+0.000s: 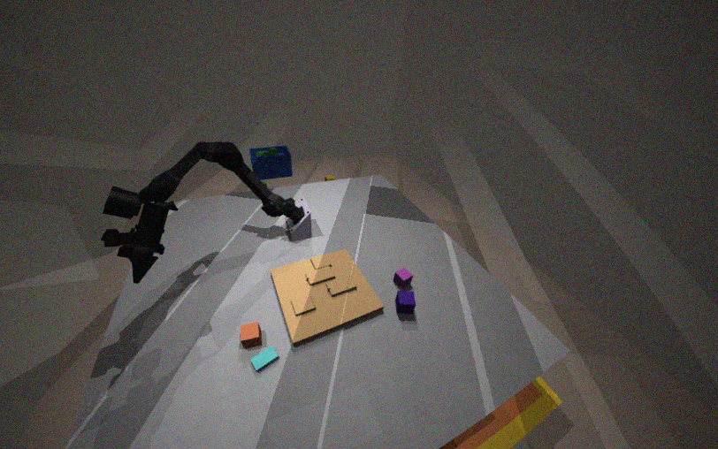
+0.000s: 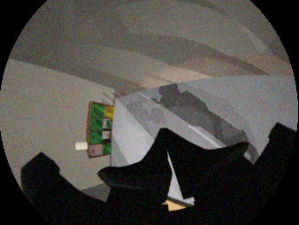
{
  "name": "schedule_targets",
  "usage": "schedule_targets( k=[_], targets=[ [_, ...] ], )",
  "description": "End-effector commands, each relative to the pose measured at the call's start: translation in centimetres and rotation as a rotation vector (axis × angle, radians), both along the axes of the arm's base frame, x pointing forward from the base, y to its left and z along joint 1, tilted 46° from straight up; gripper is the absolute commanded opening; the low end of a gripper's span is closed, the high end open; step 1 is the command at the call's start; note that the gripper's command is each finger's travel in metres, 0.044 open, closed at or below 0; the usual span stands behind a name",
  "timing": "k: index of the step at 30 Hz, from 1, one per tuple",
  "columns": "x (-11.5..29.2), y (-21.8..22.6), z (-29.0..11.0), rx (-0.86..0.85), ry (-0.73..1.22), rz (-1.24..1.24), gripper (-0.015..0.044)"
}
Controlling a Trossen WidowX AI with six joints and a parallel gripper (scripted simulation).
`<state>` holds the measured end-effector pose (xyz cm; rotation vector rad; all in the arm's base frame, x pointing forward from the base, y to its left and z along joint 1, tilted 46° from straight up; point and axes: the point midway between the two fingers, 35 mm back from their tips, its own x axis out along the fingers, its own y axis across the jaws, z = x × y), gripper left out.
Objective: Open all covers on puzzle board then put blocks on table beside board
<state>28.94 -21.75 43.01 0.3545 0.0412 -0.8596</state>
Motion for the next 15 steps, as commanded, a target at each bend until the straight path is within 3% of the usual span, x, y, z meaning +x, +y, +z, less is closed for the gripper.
schedule_targets(
  k=[1, 15],
  targets=[
    [1.1, 0.2, -2.0, 0.021, 0.065, 0.011, 0.0],
    [4.9, 2.4, -8.4, 0.081, 0.295, 0.076, 0.0]
  ],
)
